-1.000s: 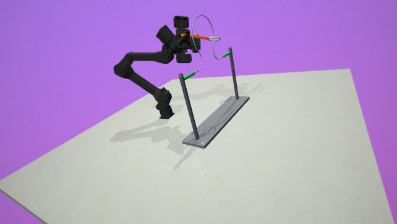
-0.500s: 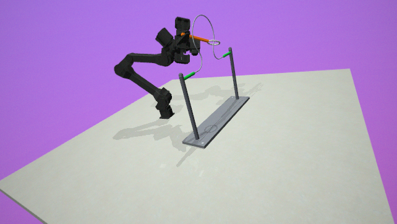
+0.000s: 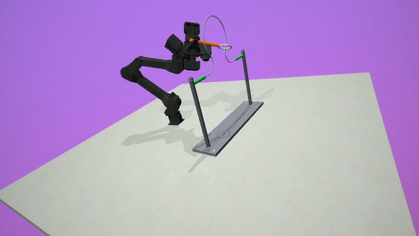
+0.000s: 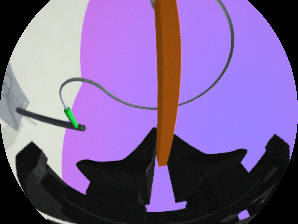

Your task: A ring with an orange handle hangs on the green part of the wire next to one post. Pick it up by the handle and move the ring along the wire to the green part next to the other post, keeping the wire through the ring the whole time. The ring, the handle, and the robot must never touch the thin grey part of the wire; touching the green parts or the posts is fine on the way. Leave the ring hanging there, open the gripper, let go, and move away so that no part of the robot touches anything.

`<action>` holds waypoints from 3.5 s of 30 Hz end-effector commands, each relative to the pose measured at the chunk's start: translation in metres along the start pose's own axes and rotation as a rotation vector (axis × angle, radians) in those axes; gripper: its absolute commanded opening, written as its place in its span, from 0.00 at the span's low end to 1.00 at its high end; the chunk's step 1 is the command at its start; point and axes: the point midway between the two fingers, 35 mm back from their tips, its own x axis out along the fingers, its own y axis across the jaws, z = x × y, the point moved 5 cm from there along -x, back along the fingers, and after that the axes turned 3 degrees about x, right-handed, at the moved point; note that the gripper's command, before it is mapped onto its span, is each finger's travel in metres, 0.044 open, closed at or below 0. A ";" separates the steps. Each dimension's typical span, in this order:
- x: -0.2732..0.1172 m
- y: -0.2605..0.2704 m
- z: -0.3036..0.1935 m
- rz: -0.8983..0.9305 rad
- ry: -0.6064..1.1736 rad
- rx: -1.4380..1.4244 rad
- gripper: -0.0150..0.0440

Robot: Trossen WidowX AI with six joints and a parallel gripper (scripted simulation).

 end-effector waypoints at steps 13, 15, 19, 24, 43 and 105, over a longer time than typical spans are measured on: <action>-0.011 0.036 0.003 0.155 0.058 0.180 0.00; -0.012 0.040 0.003 0.178 0.064 0.210 0.00; -0.015 0.049 0.005 0.227 0.075 0.273 0.00; -0.020 0.061 0.009 0.296 0.091 0.362 0.00; -0.042 0.099 0.033 0.540 0.123 0.705 0.00; -0.129 0.105 0.153 1.168 0.245 1.650 0.00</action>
